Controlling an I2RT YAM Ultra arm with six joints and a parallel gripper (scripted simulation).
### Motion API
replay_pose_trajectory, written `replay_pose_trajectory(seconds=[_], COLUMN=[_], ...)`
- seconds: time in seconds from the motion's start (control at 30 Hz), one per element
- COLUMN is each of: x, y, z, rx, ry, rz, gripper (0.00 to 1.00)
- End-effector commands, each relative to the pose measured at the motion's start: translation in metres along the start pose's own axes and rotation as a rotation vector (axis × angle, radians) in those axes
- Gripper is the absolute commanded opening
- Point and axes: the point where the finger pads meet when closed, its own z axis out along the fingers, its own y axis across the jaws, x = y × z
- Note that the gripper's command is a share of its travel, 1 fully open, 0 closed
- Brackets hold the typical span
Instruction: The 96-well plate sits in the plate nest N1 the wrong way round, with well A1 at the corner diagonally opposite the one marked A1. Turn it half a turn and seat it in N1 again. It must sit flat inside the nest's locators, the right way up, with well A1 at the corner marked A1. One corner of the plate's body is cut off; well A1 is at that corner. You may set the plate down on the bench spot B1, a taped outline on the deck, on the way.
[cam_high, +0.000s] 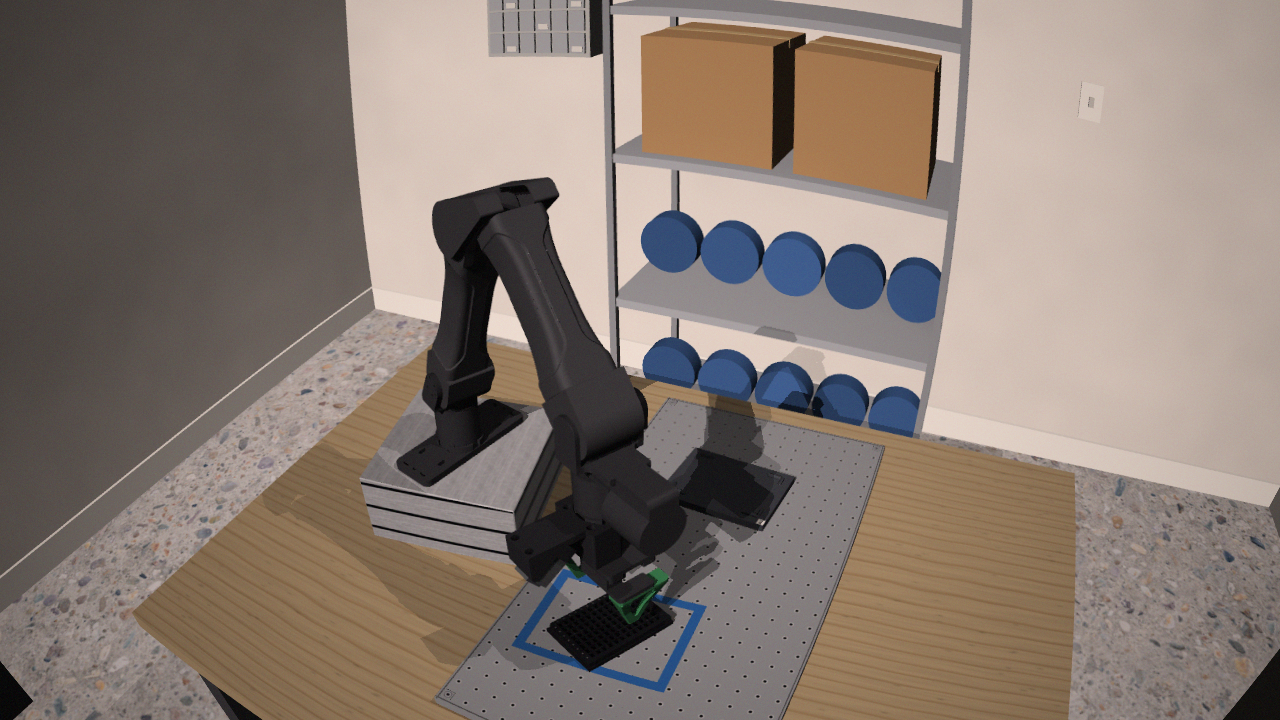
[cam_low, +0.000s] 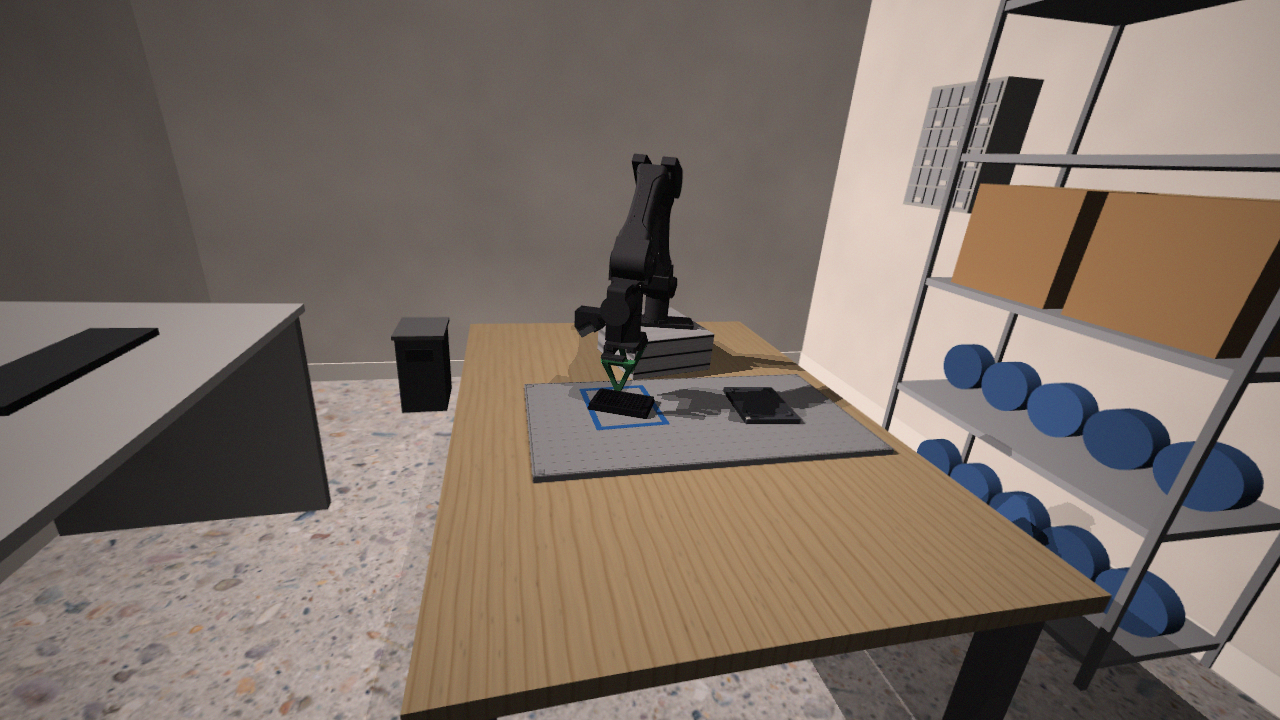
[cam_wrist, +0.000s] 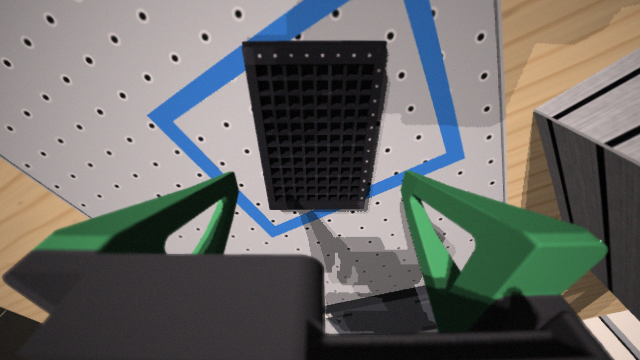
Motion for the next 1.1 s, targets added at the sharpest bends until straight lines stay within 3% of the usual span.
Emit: replay_pose_trajectory(seconds=[0.0,1.07], x=[0.0,0.0], y=[0.005,0.005], z=[0.0,0.047], rx=[-0.019,-0.018], ry=[-0.001,-0.001], rz=[0.001,0.001], gripper=[1.0,1.0])
